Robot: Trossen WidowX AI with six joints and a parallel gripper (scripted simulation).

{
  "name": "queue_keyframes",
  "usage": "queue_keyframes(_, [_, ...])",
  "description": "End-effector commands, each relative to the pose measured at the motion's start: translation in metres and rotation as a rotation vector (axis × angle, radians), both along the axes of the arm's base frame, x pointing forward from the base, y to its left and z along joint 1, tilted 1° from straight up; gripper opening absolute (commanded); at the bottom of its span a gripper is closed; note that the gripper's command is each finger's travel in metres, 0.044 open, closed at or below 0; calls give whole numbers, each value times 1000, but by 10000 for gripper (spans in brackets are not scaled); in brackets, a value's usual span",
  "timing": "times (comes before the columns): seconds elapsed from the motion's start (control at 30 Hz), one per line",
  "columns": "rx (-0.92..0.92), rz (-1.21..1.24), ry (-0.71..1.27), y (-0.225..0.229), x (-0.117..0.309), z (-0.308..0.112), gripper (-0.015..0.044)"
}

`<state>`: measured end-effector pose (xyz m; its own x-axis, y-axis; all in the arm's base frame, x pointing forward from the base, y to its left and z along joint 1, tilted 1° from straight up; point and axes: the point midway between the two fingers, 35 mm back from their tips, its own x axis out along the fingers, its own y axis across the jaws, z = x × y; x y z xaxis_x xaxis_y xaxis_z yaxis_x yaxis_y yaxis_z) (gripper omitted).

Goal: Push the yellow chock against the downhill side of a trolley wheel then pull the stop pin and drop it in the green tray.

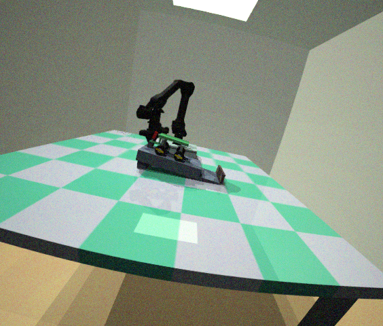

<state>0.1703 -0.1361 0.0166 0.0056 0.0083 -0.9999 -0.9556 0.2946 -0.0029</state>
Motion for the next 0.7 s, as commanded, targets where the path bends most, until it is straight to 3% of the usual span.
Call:
queue_keyframes(0.0, [-9,1,-3,-1,0,16,0])
queue_keyframes(0.67, [-9,1,-3,1,-1,74,0])
